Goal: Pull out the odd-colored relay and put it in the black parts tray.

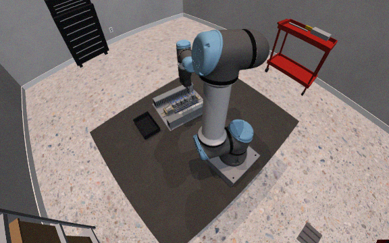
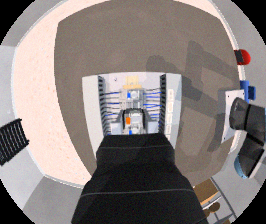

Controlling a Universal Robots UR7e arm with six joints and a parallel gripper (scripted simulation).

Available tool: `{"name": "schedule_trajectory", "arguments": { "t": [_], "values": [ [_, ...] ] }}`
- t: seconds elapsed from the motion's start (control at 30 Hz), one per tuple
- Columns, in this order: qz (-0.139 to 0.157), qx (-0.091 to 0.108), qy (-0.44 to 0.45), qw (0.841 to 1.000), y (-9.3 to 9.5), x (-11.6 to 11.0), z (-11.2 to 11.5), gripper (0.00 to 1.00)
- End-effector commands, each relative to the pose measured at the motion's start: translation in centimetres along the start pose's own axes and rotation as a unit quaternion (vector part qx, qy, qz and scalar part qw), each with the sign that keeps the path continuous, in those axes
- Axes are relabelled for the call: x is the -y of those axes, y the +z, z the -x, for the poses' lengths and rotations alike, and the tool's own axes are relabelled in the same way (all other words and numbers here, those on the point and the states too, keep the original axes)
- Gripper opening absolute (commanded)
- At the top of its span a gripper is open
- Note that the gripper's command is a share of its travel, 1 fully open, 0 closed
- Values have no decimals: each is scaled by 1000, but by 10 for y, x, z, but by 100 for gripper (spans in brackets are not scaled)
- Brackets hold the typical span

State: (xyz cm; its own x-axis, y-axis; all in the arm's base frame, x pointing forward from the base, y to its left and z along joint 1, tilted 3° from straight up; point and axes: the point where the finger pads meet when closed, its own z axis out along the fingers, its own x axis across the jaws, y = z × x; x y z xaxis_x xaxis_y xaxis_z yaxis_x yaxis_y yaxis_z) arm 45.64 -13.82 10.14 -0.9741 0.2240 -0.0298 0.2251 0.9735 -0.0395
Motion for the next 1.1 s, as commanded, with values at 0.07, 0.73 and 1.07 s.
{"name": "schedule_trajectory", "arguments": {
  "t": [0.07,0.73,1.07],
  "values": [
    [-1,3,0,1000,-3,0,2,0],
    [-1,3,0,1000,-3,-5,2,0],
    [-1,3,0,1000,-3,-26,1,0]
  ]
}}
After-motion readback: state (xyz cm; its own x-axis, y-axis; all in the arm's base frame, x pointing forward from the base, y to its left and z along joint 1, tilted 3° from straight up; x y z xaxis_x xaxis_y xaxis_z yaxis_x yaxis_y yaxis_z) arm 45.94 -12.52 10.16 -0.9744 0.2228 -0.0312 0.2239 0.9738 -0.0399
